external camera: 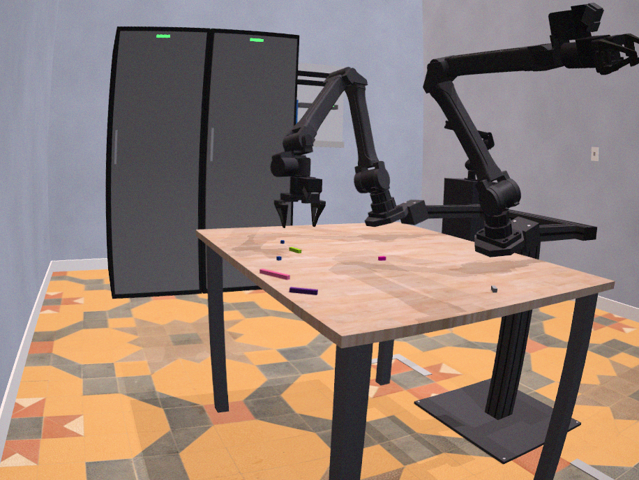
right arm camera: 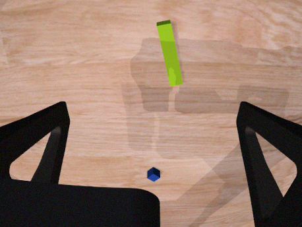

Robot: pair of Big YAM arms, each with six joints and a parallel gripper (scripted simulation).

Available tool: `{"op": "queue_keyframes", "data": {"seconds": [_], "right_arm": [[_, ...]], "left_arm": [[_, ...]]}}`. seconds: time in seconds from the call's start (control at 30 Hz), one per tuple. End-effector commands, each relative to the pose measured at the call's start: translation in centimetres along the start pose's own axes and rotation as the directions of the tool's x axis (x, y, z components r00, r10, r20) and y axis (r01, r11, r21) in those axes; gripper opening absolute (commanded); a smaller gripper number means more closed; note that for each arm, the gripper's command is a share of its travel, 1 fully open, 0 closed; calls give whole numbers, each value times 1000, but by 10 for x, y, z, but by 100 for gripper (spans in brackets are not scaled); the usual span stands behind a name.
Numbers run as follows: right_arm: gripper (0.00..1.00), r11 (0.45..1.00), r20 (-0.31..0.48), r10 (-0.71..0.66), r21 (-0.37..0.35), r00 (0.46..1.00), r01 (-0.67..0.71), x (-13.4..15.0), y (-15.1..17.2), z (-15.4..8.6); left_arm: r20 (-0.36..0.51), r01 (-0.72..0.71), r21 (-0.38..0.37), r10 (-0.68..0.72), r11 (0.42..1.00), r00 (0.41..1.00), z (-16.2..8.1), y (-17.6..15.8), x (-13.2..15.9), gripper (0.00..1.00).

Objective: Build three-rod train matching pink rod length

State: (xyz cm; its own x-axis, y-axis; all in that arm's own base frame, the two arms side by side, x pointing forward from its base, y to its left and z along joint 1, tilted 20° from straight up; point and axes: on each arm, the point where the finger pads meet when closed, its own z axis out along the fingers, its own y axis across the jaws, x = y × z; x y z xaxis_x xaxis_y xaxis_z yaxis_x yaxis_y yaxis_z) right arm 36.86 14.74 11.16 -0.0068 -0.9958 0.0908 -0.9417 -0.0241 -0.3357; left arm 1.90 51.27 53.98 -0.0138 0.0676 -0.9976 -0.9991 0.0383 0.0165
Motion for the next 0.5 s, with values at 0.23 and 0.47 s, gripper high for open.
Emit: {"op": "queue_keyframes", "data": {"seconds": [0.23, 0.47], "right_arm": [[100, 985, 15, 169, 19, 986, -169, -13, -30, -10], [100, 923, 22, 383, 16, 923, -384, -29, -47, -14]], "left_arm": [[32, 15, -17, -15, 1000, 999, -6, 7, -11, 100], [32, 15, -17, -15, 1000, 999, -6, 7, -11, 100]]}}
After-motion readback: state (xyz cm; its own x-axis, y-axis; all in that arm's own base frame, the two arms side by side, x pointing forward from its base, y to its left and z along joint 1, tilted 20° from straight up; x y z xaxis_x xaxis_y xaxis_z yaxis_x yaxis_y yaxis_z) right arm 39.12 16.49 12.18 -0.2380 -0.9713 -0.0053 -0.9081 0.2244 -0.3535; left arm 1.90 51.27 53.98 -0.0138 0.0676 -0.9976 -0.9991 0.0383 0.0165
